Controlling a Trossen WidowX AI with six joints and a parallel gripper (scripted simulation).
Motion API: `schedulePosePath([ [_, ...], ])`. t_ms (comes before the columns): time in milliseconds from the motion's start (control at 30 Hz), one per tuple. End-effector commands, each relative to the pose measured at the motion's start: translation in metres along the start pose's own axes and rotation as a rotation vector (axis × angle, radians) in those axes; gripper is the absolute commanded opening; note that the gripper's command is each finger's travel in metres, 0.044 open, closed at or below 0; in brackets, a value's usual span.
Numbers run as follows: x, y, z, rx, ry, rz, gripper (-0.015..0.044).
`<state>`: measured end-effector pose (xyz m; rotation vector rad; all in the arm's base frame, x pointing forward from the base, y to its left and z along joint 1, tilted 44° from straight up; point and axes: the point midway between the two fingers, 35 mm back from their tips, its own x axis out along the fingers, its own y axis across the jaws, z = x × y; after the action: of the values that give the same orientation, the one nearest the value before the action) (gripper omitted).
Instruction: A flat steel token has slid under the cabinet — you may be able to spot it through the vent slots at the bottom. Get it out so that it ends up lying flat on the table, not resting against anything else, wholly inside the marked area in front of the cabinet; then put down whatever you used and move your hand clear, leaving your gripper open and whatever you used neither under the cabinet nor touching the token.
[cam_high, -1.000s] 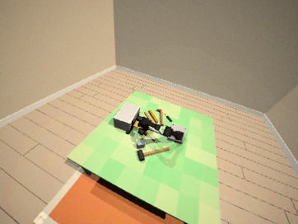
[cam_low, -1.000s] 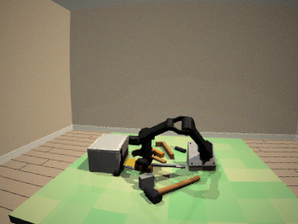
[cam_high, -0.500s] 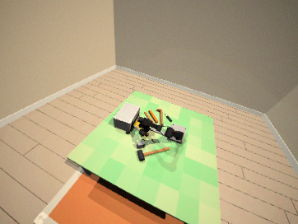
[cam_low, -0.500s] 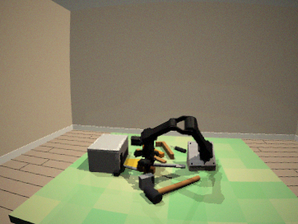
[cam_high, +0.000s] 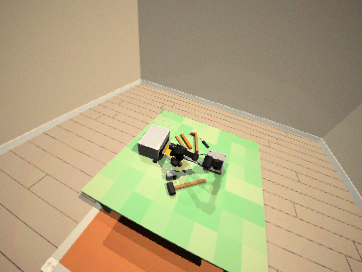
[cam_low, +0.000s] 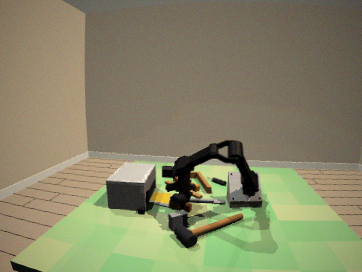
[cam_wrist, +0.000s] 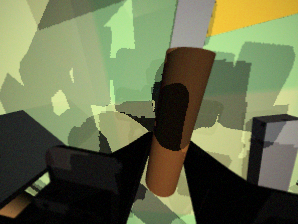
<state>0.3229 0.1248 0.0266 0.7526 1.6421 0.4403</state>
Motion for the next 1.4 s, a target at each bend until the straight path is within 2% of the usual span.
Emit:
schedulePosePath([
  [0,0.001,0.0,-0.006,0.008,0.003,0.001,0.0],
  [1367,0.001,0.004,-0.055,0.01,0.005,0.001,0.0],
])
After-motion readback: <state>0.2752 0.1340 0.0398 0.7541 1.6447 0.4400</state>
